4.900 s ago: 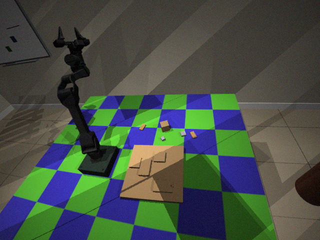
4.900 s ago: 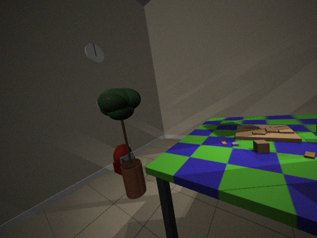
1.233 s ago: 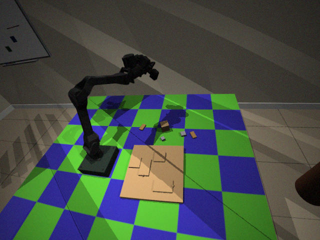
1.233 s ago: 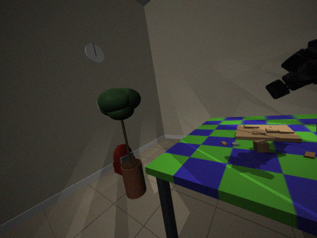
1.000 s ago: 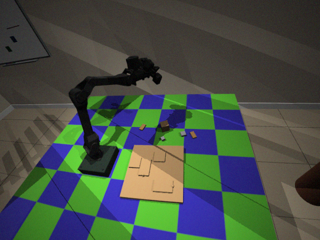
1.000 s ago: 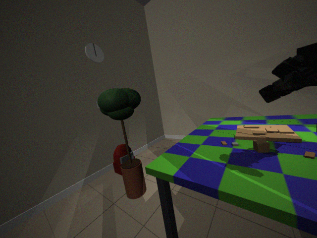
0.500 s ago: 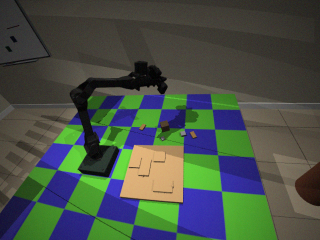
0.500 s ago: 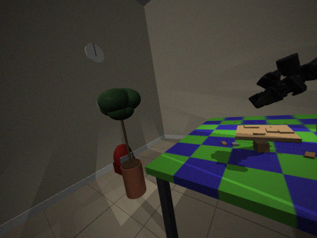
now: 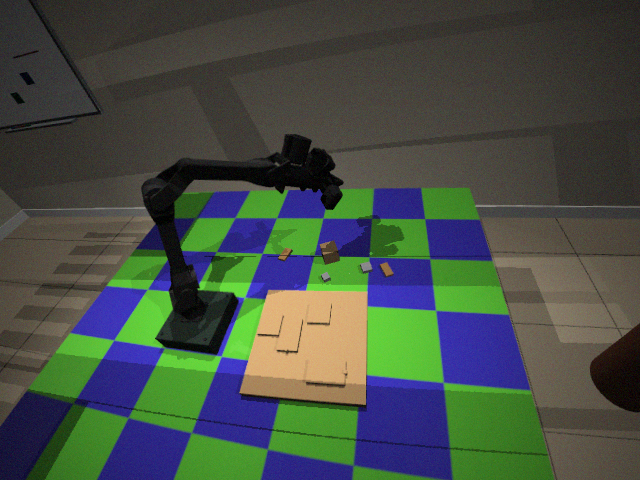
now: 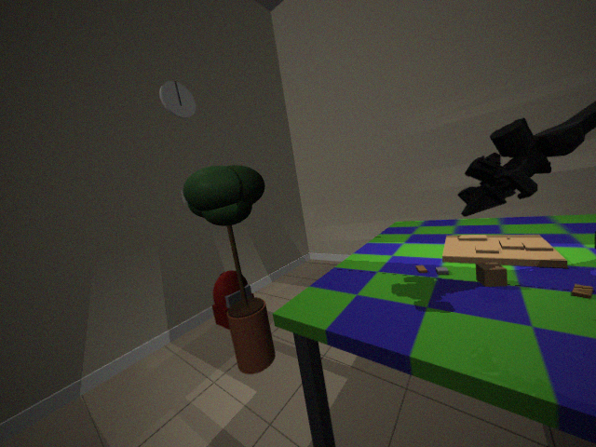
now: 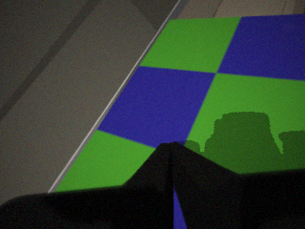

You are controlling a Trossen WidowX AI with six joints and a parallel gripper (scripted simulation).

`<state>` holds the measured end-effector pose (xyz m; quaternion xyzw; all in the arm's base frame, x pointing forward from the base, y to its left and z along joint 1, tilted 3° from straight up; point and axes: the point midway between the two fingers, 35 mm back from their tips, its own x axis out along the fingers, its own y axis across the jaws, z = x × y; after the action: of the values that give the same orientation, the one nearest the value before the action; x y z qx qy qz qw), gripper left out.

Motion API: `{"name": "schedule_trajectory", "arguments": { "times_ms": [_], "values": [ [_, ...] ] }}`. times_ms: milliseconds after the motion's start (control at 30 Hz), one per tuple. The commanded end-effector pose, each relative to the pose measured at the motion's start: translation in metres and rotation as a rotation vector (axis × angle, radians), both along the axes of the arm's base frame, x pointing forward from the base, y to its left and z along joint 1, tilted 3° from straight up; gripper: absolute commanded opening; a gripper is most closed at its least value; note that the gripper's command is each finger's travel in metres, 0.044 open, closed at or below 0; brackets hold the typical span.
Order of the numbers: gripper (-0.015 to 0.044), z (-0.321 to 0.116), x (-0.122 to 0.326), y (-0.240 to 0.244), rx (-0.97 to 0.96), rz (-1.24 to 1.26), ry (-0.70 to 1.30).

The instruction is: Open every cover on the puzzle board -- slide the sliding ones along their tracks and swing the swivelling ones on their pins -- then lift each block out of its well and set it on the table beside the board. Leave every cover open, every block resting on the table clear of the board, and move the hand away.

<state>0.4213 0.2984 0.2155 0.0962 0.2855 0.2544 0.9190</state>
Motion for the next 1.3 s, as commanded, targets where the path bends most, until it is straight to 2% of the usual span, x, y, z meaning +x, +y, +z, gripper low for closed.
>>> {"name": "schedule_trajectory", "arguments": {
  "times_ms": [0, 633, 1267],
  "values": [
    [0.0, -0.01, 0.003, -0.015, -0.036, -0.015, 0.031],
    [0.0, -0.064, 0.008, -0.103, -0.217, -0.121, 0.239],
    [0.0, -0.108, -0.017, -0.192, -0.353, -0.207, 0.496]
  ]
}}
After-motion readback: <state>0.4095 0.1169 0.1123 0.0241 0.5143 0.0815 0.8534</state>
